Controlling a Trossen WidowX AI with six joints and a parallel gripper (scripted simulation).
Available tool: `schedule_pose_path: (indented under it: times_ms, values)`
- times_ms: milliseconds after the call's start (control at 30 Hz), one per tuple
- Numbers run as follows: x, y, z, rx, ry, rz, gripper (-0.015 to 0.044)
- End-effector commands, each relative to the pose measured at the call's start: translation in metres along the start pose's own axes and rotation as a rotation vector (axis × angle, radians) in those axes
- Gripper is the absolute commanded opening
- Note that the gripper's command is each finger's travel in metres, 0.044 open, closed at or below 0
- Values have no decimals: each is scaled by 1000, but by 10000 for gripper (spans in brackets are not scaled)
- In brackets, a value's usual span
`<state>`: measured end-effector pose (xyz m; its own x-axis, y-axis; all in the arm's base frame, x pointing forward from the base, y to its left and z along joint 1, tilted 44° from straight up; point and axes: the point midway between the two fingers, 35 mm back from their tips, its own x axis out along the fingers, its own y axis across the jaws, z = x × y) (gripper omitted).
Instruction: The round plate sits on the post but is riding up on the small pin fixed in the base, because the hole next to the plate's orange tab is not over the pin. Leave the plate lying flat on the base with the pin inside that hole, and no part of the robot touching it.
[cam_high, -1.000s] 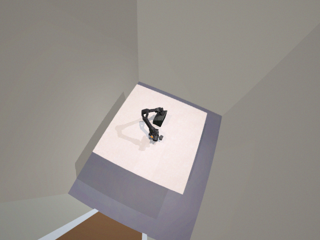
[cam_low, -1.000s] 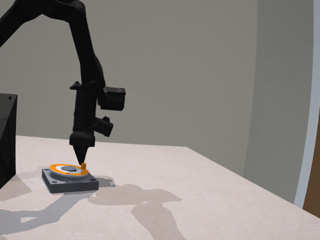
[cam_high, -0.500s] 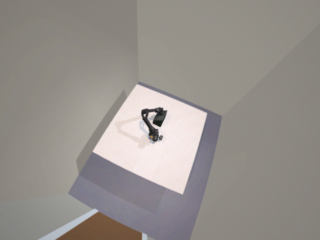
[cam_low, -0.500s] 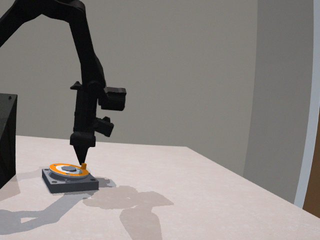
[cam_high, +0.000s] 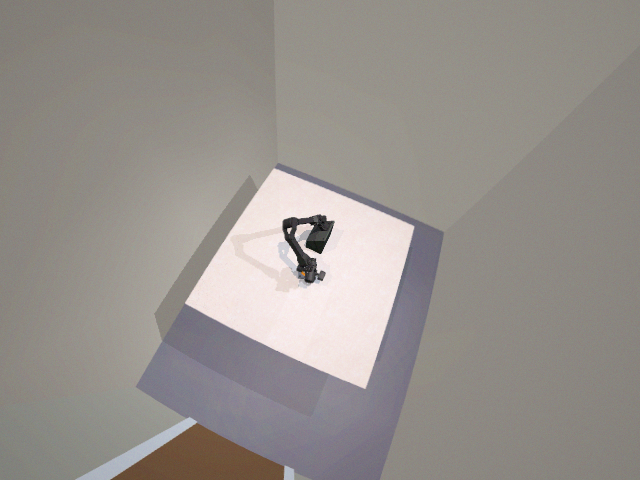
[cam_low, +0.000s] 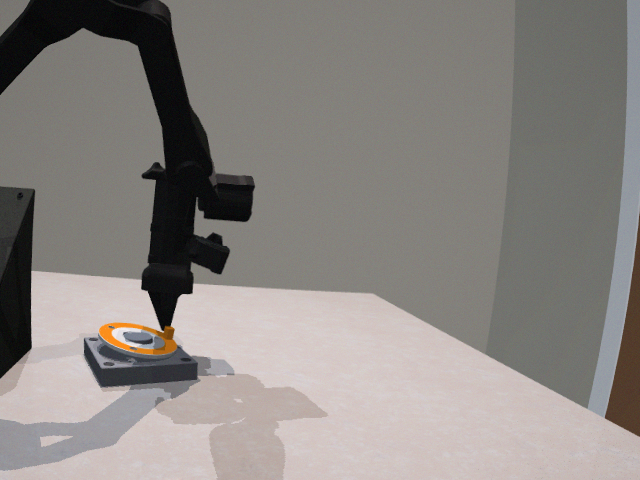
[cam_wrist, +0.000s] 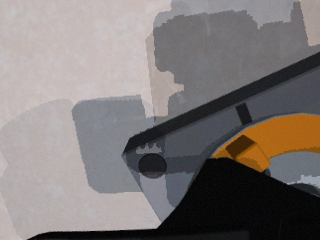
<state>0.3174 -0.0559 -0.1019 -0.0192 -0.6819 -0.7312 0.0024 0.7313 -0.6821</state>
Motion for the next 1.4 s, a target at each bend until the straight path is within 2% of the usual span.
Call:
schedule_pose_path:
  times_ms: [0,333,633,1367]
  values:
    - [0,-5,6,14,-12,-14,0]
    - [-1,-10,8,14,-12,-14,0]
    - [-48,-8,4,14,-13,-12,0]
    - [-40,-8,5,6,-14,-17,0]
